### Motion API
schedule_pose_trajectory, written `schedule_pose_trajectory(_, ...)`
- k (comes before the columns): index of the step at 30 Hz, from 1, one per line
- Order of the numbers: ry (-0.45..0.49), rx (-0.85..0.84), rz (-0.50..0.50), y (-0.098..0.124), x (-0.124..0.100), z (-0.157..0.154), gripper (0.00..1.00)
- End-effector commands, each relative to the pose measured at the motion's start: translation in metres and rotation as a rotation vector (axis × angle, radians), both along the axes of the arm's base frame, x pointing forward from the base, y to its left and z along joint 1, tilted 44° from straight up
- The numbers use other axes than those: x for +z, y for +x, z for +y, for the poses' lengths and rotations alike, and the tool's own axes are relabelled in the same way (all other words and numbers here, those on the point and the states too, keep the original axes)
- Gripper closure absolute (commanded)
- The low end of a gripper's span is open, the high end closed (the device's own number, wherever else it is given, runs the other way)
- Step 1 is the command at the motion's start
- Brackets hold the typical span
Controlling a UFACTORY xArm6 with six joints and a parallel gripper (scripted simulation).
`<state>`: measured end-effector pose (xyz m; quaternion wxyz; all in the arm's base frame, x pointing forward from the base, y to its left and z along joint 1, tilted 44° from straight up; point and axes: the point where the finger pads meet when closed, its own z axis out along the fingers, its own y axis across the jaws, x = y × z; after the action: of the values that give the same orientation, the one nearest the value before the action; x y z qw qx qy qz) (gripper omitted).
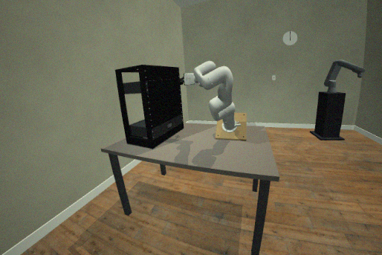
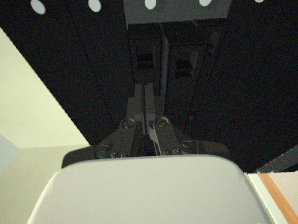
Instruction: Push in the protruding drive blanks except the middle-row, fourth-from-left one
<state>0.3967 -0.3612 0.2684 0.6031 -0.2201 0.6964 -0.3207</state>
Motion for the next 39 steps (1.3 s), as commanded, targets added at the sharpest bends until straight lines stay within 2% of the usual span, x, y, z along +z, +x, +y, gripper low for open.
schedule_pose_trajectory(1,-0.002,-0.001,-0.002,0.0056,0.0011,-0.0021,1.00)
schedule_pose_trajectory(39,-0.002,-0.001,-0.002,0.0140,0.0005,-0.0037,1.00)
